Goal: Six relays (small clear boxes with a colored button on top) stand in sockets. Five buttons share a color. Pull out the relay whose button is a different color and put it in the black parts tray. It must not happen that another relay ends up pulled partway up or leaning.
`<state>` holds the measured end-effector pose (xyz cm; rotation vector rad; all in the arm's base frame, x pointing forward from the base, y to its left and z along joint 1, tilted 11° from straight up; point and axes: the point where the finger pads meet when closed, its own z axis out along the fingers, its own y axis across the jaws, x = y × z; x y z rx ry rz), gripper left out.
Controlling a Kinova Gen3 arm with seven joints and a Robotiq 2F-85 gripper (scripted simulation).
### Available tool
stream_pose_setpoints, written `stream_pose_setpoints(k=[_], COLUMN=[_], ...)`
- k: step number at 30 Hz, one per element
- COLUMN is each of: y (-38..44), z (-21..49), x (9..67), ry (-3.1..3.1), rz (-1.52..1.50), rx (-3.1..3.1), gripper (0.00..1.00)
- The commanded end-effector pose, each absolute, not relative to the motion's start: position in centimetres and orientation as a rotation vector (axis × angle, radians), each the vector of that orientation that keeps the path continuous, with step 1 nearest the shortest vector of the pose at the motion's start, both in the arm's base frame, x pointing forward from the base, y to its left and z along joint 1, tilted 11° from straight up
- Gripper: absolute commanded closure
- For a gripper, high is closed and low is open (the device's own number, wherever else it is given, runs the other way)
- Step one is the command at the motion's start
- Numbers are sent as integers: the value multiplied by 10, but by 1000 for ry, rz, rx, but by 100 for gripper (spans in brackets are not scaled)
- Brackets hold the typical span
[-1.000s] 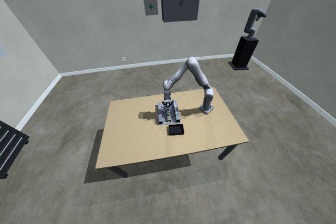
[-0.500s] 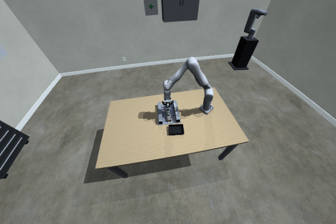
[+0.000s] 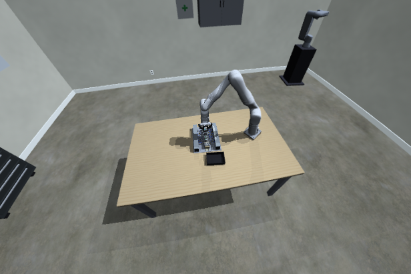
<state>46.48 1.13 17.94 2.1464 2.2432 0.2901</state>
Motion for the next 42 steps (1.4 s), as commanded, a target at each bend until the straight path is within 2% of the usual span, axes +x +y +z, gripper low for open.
stream_pose_setpoints(k=[1,16,42], y=[15,59,187], z=[181,184,193], x=[464,451,411], ry=[2245,2245,2245], rz=[292,292,292], rx=[2142,2142,2142], gripper=[100,100,100])
